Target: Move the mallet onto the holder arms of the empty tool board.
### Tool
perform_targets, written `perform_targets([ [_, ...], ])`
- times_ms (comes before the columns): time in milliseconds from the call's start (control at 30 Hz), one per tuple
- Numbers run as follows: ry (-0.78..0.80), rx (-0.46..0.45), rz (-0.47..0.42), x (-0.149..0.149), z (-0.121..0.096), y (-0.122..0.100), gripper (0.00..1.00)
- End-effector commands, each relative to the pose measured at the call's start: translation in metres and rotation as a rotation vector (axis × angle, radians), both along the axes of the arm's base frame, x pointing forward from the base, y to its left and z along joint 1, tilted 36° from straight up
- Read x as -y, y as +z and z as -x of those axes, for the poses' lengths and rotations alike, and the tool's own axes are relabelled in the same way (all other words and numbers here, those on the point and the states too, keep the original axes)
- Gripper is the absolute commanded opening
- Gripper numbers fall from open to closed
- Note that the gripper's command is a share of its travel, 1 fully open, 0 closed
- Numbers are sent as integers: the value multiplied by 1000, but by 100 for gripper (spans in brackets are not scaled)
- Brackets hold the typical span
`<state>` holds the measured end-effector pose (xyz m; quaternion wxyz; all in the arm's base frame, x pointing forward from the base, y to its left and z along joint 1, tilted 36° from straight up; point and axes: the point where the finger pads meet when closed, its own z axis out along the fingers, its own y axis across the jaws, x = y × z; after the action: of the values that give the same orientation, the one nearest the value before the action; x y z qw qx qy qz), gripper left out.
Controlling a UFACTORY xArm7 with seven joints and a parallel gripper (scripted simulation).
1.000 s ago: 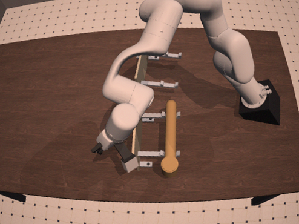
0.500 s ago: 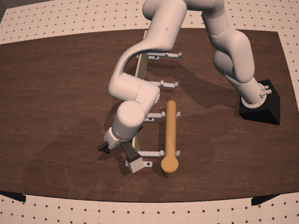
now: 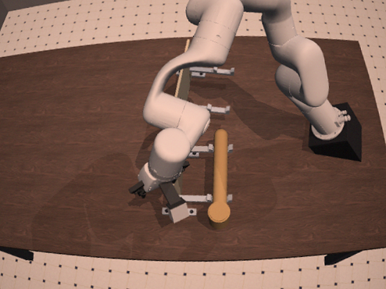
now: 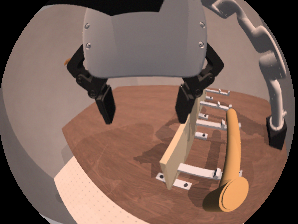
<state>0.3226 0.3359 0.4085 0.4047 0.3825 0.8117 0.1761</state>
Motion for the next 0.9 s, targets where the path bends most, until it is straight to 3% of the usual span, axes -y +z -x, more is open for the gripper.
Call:
perform_targets([
  [0,-2,-2,-10,0,3,1,100],
  [867,-44,-40,-68,5,18,-13,100],
])
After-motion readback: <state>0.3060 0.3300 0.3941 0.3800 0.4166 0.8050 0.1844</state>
